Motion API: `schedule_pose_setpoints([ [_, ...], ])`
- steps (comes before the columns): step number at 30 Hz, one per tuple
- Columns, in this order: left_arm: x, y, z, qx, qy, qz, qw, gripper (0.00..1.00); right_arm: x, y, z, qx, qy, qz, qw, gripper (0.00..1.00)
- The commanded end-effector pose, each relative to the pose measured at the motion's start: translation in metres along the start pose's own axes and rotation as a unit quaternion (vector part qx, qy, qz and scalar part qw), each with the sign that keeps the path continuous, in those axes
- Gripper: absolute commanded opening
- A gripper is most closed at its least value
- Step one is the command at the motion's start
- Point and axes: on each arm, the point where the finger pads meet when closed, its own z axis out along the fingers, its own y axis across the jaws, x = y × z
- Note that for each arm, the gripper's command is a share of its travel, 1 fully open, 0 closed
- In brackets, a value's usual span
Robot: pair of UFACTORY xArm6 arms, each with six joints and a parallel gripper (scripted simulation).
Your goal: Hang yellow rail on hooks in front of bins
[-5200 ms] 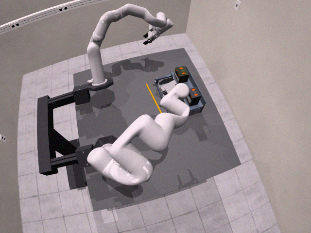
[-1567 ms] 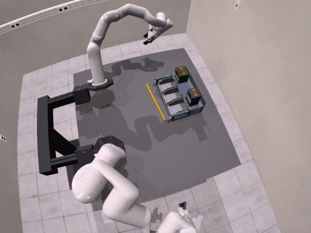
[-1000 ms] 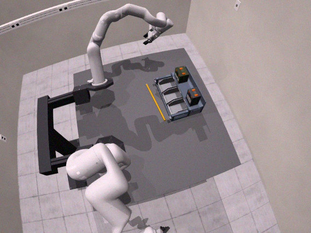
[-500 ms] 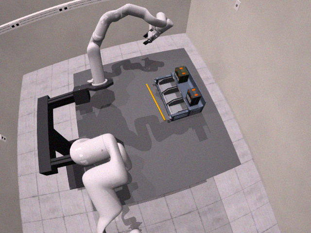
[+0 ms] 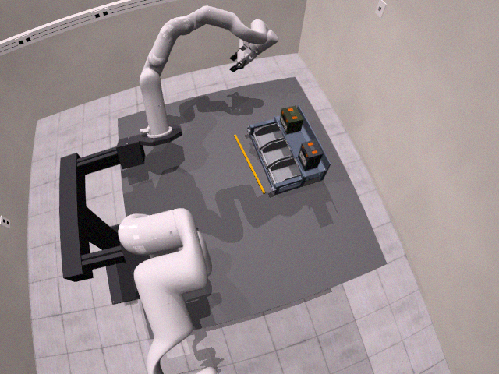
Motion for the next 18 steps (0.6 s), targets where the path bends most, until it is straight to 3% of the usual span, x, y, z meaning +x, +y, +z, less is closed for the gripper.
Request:
schedule_pose_setpoints([
  [1,0.000,0.001,-0.001,0.000,-0.002,-0.001,1.000,1.00,0.000,0.004,-0.004,-0.002,0.004,0.008,1.000,1.00],
  [14,-0.003,-0.002,-0.002,-0.004,-0.005,0.003,1.000,1.00,0.000,0.005,-0.005,-0.003,0.005,0.012,1.000,1.00],
  [18,-0.038,-0.026,-0.003,-0.037,-0.039,0.037,0.998,1.00,0.000,0.005,-0.005,-0.003,0.005,0.012,1.000,1.00],
])
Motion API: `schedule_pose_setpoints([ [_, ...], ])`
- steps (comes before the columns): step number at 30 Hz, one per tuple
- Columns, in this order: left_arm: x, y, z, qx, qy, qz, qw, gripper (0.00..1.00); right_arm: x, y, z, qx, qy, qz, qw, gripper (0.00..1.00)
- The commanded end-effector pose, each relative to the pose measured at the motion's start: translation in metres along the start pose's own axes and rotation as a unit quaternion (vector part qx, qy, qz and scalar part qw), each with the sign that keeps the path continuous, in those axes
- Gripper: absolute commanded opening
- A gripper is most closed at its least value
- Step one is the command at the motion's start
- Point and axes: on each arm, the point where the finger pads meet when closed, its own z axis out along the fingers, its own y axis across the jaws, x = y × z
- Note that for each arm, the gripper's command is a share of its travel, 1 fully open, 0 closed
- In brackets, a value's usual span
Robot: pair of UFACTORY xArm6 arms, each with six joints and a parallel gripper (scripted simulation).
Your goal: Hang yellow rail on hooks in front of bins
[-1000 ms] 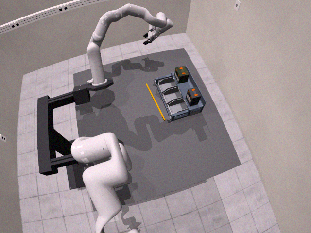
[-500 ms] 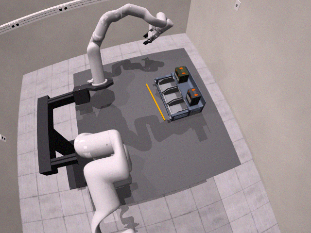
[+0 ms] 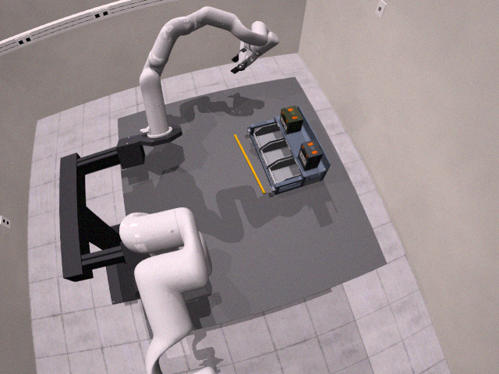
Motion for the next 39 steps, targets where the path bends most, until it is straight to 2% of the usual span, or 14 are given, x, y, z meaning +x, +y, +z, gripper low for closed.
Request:
schedule_pose_setpoints([
  [1,-0.043,-0.031,-0.003,-0.042,-0.044,0.044,0.997,1.00,0.001,0.000,-0.001,0.000,0.002,0.000,1.000,1.00],
  [3,-0.066,-0.053,-0.004,-0.076,-0.081,0.087,0.990,1.00,0.001,0.000,-0.001,0.000,0.002,0.000,1.000,1.00],
  [6,-0.091,-0.080,-0.005,-0.094,-0.103,0.114,0.984,1.00,0.001,0.000,-0.001,0.000,0.002,0.000,1.000,1.00],
  [9,-0.111,-0.112,-0.004,-0.130,-0.150,0.176,0.964,1.00,0.001,0.000,-0.001,0.000,0.002,0.000,1.000,1.00],
  [13,-0.128,-0.130,-0.005,-0.130,-0.150,0.176,0.964,1.00,0.001,0.000,-0.001,0.000,0.002,0.000,1.000,1.00],
  [15,-0.146,-0.173,-0.002,-0.161,-0.197,0.245,0.936,1.00,0.001,0.000,-0.001,0.000,0.002,0.000,1.000,1.00],
  [20,-0.169,-0.222,0.002,-0.173,-0.218,0.281,0.919,1.00,0.001,0.000,-0.001,0.000,0.002,0.000,1.000,1.00],
  [23,-0.174,-0.261,0.010,-0.190,-0.257,0.349,0.881,1.00,0.001,0.000,-0.001,0.000,0.002,0.000,1.000,1.00],
  [25,-0.183,-0.284,0.013,-0.190,-0.257,0.349,0.881,1.00,0.001,0.000,-0.001,0.000,0.002,0.000,1.000,1.00],
  [28,-0.183,-0.322,0.022,-0.198,-0.286,0.410,0.843,1.00,0.001,0.000,-0.001,0.000,0.002,0.000,1.000,1.00],
  [30,-0.183,-0.322,0.022,-0.198,-0.286,0.410,0.843,1.00,0.001,0.000,-0.001,0.000,0.002,0.000,1.000,1.00],
  [31,-0.186,-0.358,0.032,-0.200,-0.298,0.435,0.826,1.00,0.001,0.000,-0.001,0.000,0.002,0.000,1.000,1.00],
  [32,-0.183,-0.367,0.036,-0.200,-0.306,0.457,0.811,1.00,0.001,0.000,-0.001,0.000,0.002,0.000,1.000,1.00],
  [39,-0.177,-0.441,0.061,-0.198,-0.326,0.508,0.773,1.00,0.001,0.000,-0.001,0.000,0.002,0.000,1.000,1.00],
])
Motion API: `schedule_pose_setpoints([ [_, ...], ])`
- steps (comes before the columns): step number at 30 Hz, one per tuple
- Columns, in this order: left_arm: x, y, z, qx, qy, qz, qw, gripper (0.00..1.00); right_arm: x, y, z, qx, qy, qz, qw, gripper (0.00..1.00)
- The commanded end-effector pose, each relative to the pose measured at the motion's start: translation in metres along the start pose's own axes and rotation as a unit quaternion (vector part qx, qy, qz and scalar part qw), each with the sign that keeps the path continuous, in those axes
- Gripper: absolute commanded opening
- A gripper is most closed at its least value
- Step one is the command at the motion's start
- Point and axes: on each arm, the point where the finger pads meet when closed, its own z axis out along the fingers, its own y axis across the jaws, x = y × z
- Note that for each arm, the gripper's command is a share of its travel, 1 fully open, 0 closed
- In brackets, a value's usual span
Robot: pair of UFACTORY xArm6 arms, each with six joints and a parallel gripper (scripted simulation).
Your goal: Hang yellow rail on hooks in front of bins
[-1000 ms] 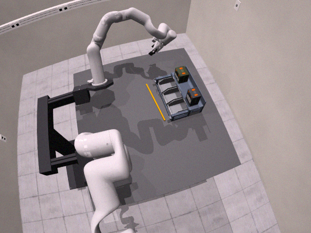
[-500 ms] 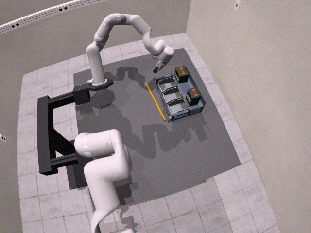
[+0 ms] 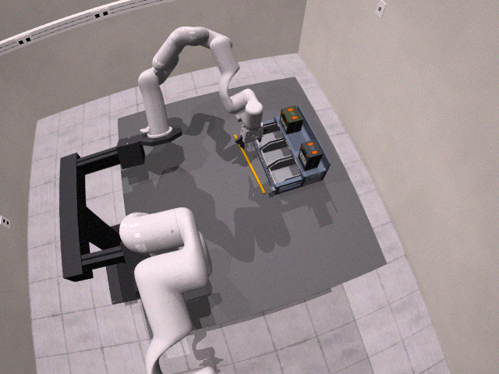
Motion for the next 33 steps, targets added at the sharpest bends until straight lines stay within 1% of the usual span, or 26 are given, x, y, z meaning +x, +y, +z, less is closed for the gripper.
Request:
schedule_pose_setpoints([
  [1,-0.0417,-0.0294,0.0102,-0.006,-0.029,0.035,0.999,1.00,0.0008,0.0000,-0.0014,0.000,0.002,0.000,1.000,1.00],
  [15,-0.0419,-0.0297,0.0103,-0.006,-0.029,0.036,0.999,1.00,0.0008,0.0000,-0.0014,0.000,0.002,0.000,1.000,1.00],
  [16,-0.0420,-0.0297,0.0104,-0.006,-0.029,0.036,0.999,0.00,0.0008,0.0000,-0.0014,0.000,0.002,0.000,1.000,1.00],
  [33,-0.0419,-0.0297,0.0103,-0.006,-0.029,0.036,0.999,0.00,0.0008,0.0000,-0.0014,0.000,0.002,0.000,1.000,1.00],
])
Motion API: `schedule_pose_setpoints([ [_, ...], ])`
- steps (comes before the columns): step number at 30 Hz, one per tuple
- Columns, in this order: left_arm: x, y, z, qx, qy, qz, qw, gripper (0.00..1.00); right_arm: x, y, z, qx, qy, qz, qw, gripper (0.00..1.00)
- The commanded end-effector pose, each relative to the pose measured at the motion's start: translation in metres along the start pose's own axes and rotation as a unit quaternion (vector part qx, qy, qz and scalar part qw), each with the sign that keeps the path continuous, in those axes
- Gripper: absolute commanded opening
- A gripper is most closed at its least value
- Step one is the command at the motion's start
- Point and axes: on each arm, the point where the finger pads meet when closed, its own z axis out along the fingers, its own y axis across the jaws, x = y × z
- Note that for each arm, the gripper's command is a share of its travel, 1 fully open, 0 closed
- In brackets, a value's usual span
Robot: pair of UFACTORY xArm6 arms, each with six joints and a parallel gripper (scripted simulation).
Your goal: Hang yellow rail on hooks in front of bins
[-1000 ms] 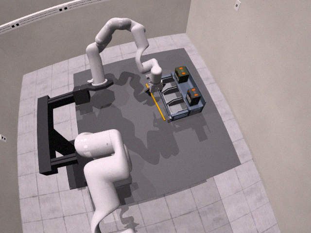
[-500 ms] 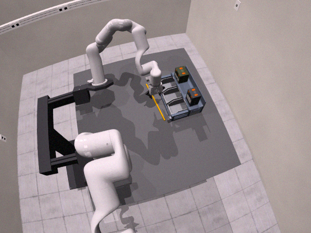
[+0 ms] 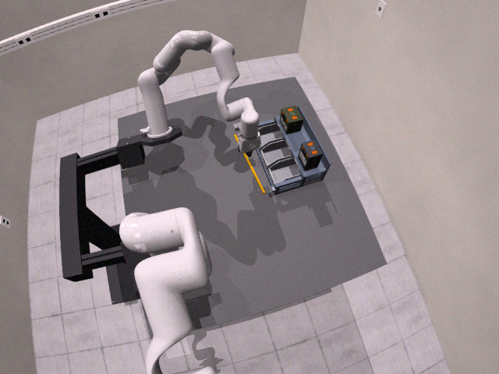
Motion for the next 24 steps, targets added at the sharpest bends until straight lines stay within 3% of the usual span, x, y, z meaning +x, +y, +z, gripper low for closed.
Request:
schedule_pose_setpoints([
  [1,-0.001,0.001,-0.001,-0.001,-0.001,0.000,1.000,0.00,0.001,0.000,-0.001,0.000,0.002,0.000,1.000,1.00],
  [17,-0.001,0.001,-0.001,-0.001,-0.001,-0.001,1.000,0.00,0.001,0.000,-0.001,0.000,0.002,0.000,1.000,1.00],
  [24,-0.001,0.001,0.019,-0.001,-0.001,0.000,1.000,0.00,0.001,0.000,-0.001,0.000,0.002,0.000,1.000,1.00],
])
